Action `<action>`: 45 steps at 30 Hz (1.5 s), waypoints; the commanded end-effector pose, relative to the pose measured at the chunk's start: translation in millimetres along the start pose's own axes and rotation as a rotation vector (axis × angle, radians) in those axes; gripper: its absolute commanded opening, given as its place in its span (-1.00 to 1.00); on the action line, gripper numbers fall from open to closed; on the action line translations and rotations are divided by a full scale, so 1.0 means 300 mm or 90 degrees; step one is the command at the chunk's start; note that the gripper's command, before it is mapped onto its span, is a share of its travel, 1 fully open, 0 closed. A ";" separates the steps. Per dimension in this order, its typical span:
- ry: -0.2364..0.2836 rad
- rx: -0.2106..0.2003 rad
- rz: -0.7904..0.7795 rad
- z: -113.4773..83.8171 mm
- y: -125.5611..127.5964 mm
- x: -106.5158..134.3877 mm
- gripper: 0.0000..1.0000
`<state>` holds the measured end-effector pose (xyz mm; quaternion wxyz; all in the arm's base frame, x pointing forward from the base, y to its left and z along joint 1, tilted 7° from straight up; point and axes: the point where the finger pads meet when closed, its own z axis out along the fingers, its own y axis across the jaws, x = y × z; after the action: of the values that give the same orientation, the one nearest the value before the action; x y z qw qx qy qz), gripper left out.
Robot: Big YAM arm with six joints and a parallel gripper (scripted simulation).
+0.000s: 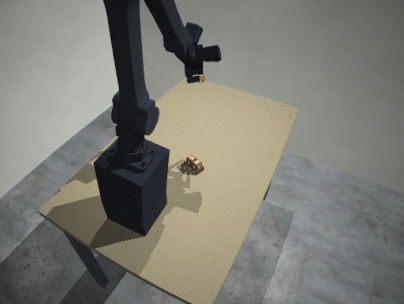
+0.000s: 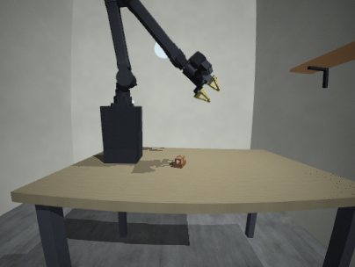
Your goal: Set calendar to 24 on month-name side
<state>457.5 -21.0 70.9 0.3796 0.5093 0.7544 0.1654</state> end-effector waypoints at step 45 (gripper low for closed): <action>0.016 0.560 0.466 -0.038 -0.898 0.101 1.00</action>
<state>290.2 -105.1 -97.3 0.0672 0.8119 0.5795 -0.0196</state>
